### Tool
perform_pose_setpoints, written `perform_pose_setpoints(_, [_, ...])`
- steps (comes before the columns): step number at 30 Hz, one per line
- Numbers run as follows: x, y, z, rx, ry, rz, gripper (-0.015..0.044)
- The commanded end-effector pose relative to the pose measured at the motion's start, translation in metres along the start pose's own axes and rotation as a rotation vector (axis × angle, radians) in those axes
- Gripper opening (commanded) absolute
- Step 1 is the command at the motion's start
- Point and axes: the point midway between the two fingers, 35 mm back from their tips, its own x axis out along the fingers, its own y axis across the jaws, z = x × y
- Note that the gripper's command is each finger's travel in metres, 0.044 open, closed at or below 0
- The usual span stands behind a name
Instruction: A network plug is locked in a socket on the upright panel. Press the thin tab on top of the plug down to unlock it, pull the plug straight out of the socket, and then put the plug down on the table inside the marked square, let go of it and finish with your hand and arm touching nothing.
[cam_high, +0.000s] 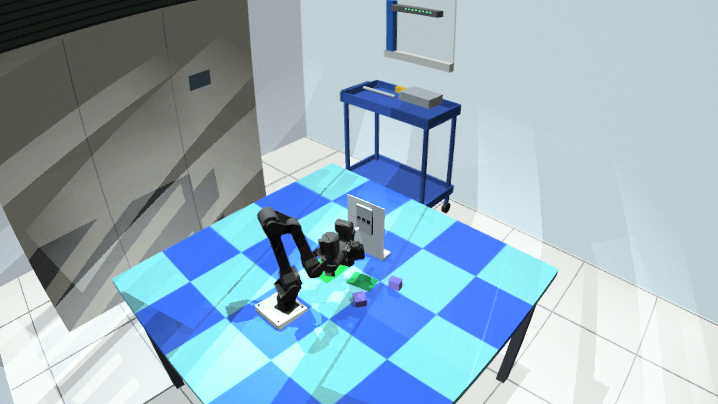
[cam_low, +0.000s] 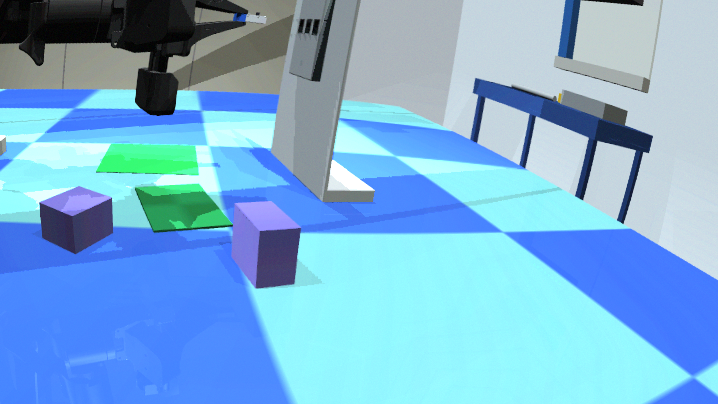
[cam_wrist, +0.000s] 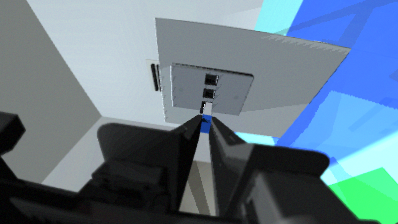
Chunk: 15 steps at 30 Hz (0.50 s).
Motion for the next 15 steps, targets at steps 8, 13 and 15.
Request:
perform_pose_setpoints(8, [0.000, 0.016, -0.001, -0.002, 0.000, 0.003, 0.0000])
perform_pose_setpoints(13, [-0.002, 0.022, -0.002, -0.001, 0.000, 0.003, 0.0000])
perform_pose_setpoints(15, [-0.002, 0.025, -0.003, -0.001, 0.001, 0.003, 0.0000])
